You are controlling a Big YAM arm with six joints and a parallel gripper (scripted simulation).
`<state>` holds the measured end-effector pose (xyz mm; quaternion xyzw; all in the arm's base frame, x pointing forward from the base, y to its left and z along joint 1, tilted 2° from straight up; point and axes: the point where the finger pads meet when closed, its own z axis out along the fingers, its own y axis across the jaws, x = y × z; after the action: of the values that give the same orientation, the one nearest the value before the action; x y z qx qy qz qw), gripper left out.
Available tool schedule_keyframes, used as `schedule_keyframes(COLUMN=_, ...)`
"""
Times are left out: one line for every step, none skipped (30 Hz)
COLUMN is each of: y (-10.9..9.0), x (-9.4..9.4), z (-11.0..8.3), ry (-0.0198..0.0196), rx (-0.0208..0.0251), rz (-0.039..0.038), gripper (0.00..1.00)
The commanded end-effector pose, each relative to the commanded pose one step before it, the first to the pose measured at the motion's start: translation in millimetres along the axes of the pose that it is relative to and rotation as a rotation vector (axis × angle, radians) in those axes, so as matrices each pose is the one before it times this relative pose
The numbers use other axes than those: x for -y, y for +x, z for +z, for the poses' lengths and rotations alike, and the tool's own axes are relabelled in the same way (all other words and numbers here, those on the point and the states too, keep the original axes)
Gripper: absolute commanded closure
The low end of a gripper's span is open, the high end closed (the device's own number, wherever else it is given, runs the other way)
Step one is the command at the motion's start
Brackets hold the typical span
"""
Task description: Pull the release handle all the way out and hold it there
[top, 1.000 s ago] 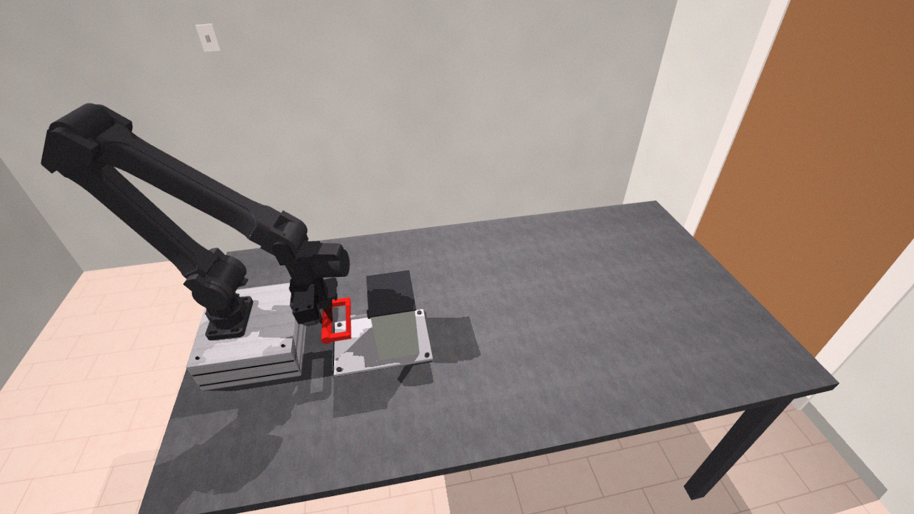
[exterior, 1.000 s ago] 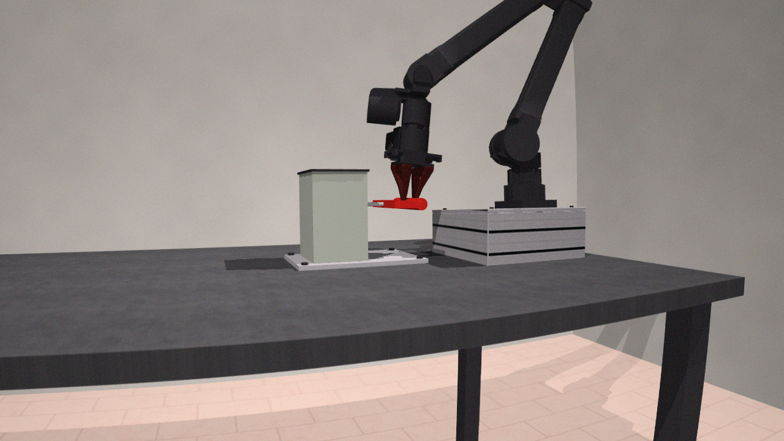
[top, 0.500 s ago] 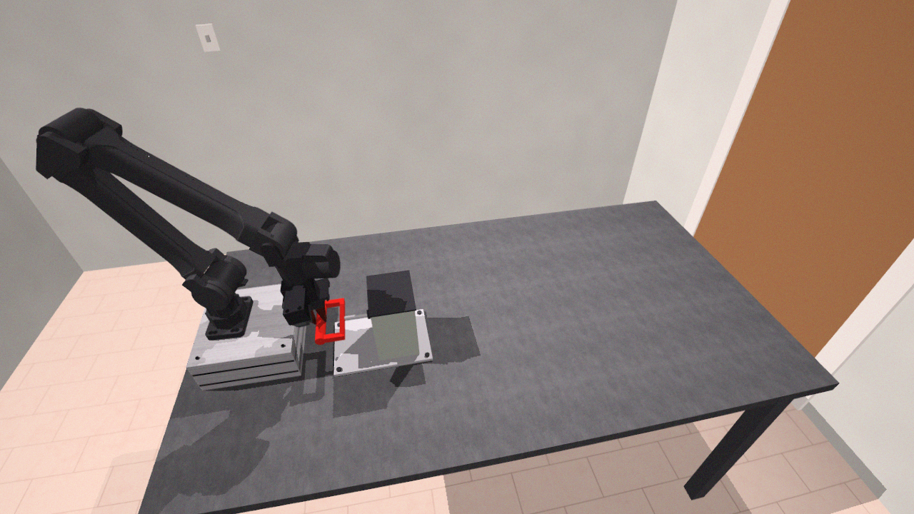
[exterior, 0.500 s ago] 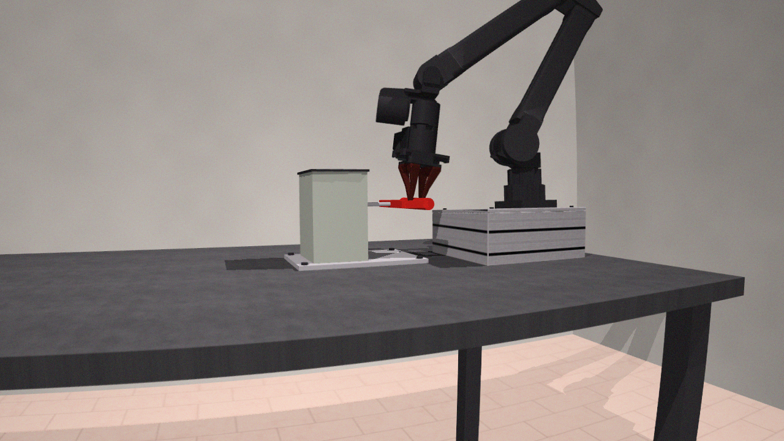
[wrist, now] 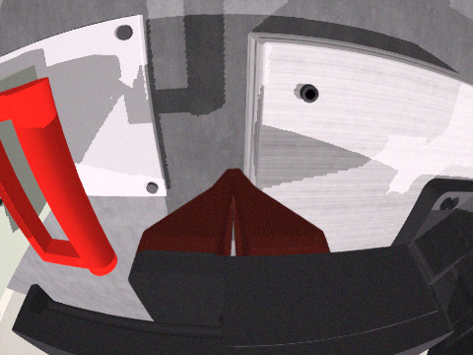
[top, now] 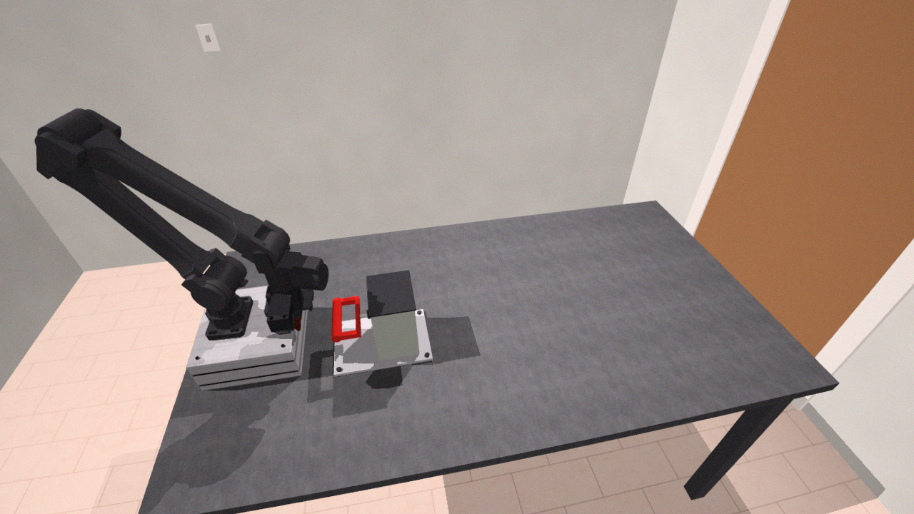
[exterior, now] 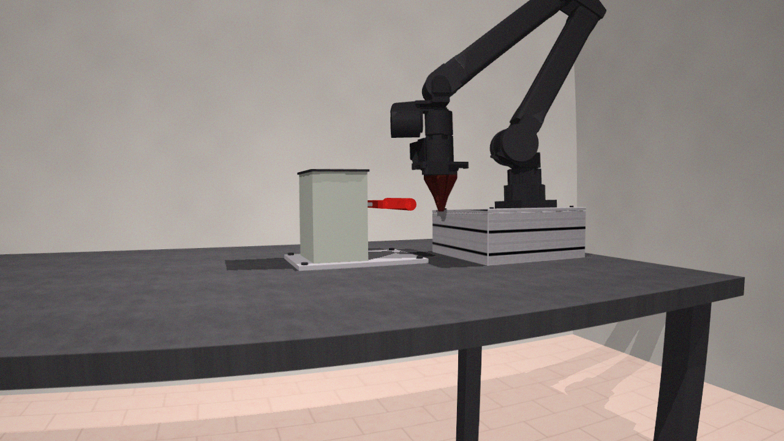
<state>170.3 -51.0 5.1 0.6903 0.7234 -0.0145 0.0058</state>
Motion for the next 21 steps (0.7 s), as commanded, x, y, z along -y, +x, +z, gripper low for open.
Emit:
schedule_keyframes(y=-3.57, x=5.71, z=-6.07, ry=0.0062, rx=0.00353, rz=-0.00878, gripper=1.0)
schedule_keyframes(y=-0.19, x=0.26, z=-0.75, ry=-0.00075, rx=0.00062, rz=-0.00064, gripper=1.0)
schedule_keyframes(y=-0.18, x=0.29, z=-0.74, ry=-0.00065, rx=0.00059, rz=-0.00064, gripper=1.0)
schedule_keyframes(y=-0.18, x=0.3, z=-0.74, ry=-0.00064, rx=0.00059, rz=-0.00064, gripper=1.0)
schedule_keyframes(y=0.0, x=0.0, z=0.0, ry=0.0, rx=0.0, rz=0.0, gripper=1.0)
schedule_keyframes(y=0.0, x=0.0, z=0.0, ry=0.0, rx=0.0, rz=0.0, gripper=1.0)
schedule_keyframes(y=0.0, x=0.0, z=0.0, ry=0.0, rx=0.0, rz=0.0, gripper=1.0)
schedule_keyframes(y=0.0, x=0.0, z=0.0, ry=0.0, rx=0.0, rz=0.0, gripper=1.0)
schedule_keyframes(y=0.0, x=0.0, z=0.0, ry=0.0, rx=0.0, rz=0.0, gripper=1.0)
schedule_keyframes(y=0.0, x=0.0, z=0.0, ry=0.0, rx=0.0, rz=0.0, gripper=1.0)
schedule_keyframes(y=0.0, x=0.0, z=0.0, ry=0.0, rx=0.0, rz=0.0, gripper=1.0)
schedule_keyframes(y=-0.05, x=-0.54, z=-0.26, ry=-0.0017, rx=0.00047, rz=-0.00038, gripper=1.0)
schedule_keyframes(y=-0.05, x=-0.55, z=-0.26, ry=-0.00175, rx=0.00048, rz=-0.00027, gripper=1.0)
schedule_keyframes(y=-0.05, x=-0.55, z=-0.26, ry=-0.00176, rx=0.00048, rz=-0.00019, gripper=1.0)
schedule_keyframes(y=-0.05, x=-0.55, z=-0.26, ry=-0.00176, rx=0.00048, rz=-0.00014, gripper=1.0)
schedule_keyframes(y=-0.05, x=-0.55, z=-0.26, ry=-0.00176, rx=0.00048, rz=-0.00011, gripper=1.0)
schedule_keyframes(y=-0.05, x=-0.55, z=-0.26, ry=-0.00176, rx=0.00048, rz=-0.00009, gripper=1.0)
schedule_keyframes(y=-0.05, x=-0.55, z=-0.26, ry=-0.00176, rx=0.00048, rz=-0.00009, gripper=1.0)
schedule_keyframes(y=-0.05, x=-0.55, z=-0.26, ry=-0.00176, rx=0.00047, rz=-0.00009, gripper=1.0)
schedule_keyframes(y=-0.05, x=-0.55, z=-0.26, ry=-0.00176, rx=0.00047, rz=-0.00009, gripper=1.0)
schedule_keyframes(y=0.81, x=-1.21, z=4.58, ry=0.00563, rx=-0.00613, rz=0.003, gripper=1.0)
